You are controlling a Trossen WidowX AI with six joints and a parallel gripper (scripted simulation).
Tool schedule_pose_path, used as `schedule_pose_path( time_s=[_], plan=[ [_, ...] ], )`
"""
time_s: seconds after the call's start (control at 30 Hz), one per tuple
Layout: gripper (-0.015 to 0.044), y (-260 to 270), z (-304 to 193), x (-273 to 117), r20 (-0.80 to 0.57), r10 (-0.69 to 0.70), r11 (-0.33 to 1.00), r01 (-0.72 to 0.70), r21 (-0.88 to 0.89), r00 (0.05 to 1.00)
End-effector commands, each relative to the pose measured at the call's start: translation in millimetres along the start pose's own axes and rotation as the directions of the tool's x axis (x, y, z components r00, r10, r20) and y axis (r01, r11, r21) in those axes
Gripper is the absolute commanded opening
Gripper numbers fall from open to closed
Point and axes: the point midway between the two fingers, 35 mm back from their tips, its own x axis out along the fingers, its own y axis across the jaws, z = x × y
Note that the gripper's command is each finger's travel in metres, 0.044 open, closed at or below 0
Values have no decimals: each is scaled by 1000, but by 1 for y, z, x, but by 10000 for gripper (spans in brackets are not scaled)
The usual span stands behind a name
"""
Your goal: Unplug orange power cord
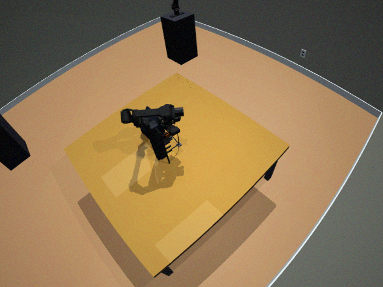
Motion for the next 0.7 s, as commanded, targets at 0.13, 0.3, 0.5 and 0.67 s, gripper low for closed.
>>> schedule_pose_path(
  time_s=[0.13, 0.3, 0.5, 0.67],
  plan=[
    [0, 0, 48, -16, 99, -17, 1000, 15, 25, 995],
    [131, -2, 36, -10, 96, -19, 1000, 17, 24, 995],
    [289, -2, 36, -10, 96, -19, 1000, 17, 24, 995],
    [420, -3, 42, -12, 97, -19, 1000, 17, 24, 995]
  ],
)
